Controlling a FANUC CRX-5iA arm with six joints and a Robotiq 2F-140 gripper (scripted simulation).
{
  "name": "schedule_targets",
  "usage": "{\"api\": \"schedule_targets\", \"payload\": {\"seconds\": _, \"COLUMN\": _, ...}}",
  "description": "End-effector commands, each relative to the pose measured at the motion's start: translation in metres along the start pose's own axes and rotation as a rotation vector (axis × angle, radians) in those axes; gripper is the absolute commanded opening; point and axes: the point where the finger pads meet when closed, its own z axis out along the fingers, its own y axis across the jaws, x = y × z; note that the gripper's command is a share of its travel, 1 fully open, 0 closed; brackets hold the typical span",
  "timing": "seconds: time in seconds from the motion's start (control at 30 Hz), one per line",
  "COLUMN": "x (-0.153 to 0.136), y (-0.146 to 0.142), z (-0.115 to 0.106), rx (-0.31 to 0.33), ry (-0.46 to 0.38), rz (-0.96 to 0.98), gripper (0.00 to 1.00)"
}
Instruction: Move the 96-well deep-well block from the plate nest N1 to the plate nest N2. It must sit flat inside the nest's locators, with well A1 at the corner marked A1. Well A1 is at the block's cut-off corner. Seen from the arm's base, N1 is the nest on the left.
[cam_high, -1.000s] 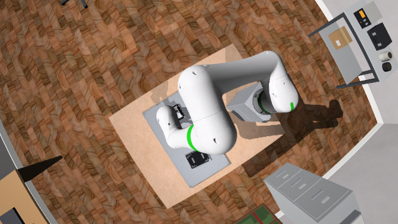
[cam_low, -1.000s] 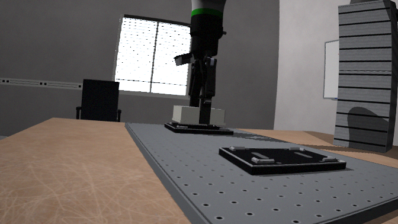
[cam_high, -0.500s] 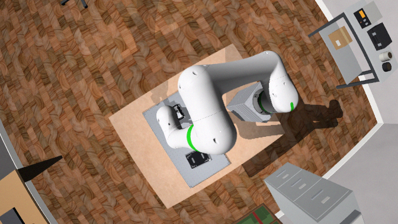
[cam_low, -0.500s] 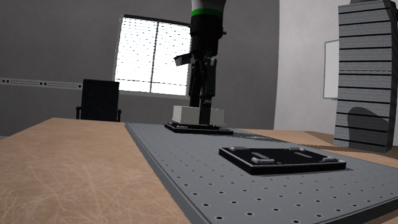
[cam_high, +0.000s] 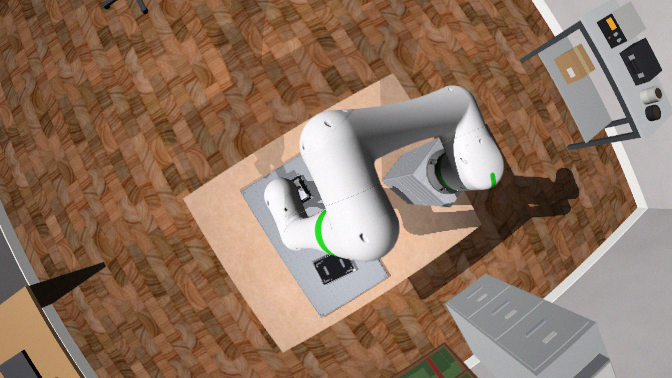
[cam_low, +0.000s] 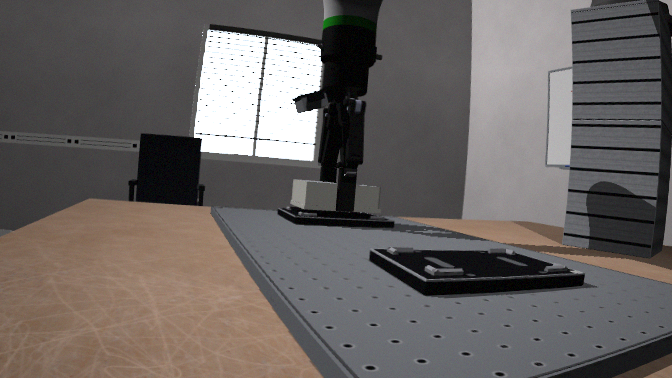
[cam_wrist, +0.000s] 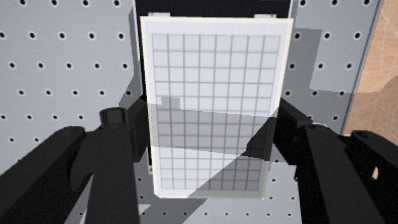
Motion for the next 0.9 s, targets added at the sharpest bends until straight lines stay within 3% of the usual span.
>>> {"api": "schedule_targets", "payload": {"seconds": 0.0, "x": 0.0008, "y": 0.0003, "z": -0.0002, "rx": 0.0, "ry": 0.001, "rz": 0.0, "gripper": 0.1}}
{"api": "schedule_targets", "payload": {"seconds": 0.87, "x": 0.0009, "y": 0.0003, "z": 0.0038, "rx": 0.0, "ry": 0.001, "rz": 0.0, "gripper": 0.1}}
